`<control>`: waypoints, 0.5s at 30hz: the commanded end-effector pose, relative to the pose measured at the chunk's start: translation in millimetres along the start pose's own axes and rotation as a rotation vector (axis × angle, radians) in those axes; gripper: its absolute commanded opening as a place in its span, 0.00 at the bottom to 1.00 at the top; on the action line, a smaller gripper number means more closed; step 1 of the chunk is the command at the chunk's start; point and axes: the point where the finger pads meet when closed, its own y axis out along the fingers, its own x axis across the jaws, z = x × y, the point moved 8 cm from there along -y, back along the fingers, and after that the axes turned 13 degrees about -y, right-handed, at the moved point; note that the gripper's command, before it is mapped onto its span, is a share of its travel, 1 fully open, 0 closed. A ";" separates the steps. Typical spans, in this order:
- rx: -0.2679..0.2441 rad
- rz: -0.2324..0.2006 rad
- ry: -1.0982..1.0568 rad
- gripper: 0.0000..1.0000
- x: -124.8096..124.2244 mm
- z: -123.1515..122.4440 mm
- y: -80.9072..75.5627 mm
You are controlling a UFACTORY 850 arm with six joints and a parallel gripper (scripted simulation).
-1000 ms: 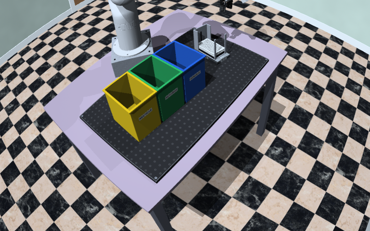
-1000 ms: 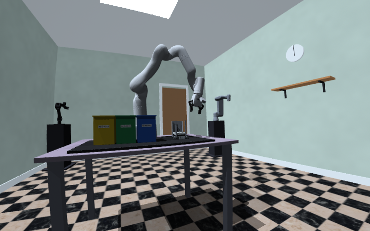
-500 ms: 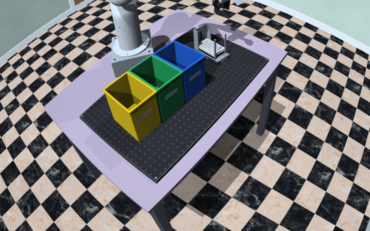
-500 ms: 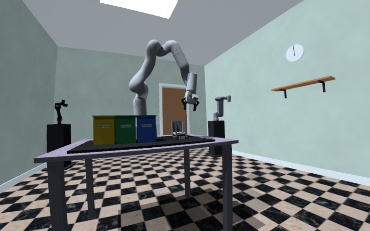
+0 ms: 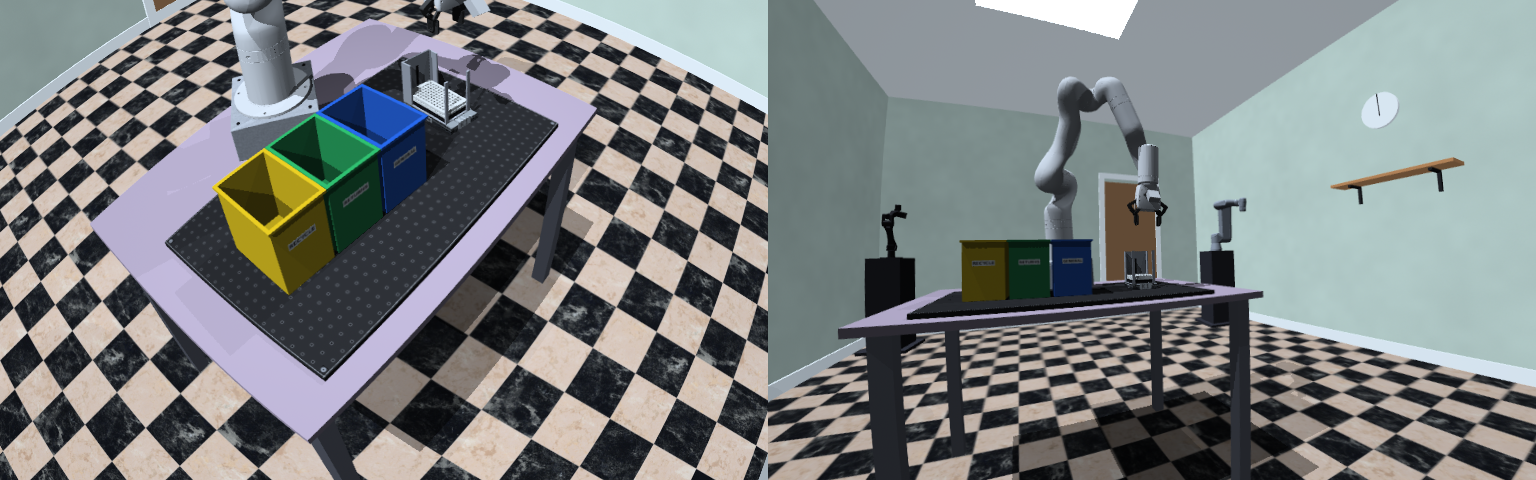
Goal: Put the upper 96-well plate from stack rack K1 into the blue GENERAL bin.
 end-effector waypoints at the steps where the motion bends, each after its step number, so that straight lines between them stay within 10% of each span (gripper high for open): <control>1: 0.007 0.022 0.029 1.00 14.7 -3.0 -2.6; 15: 0.012 0.036 0.050 1.00 40.8 -10.7 -4.9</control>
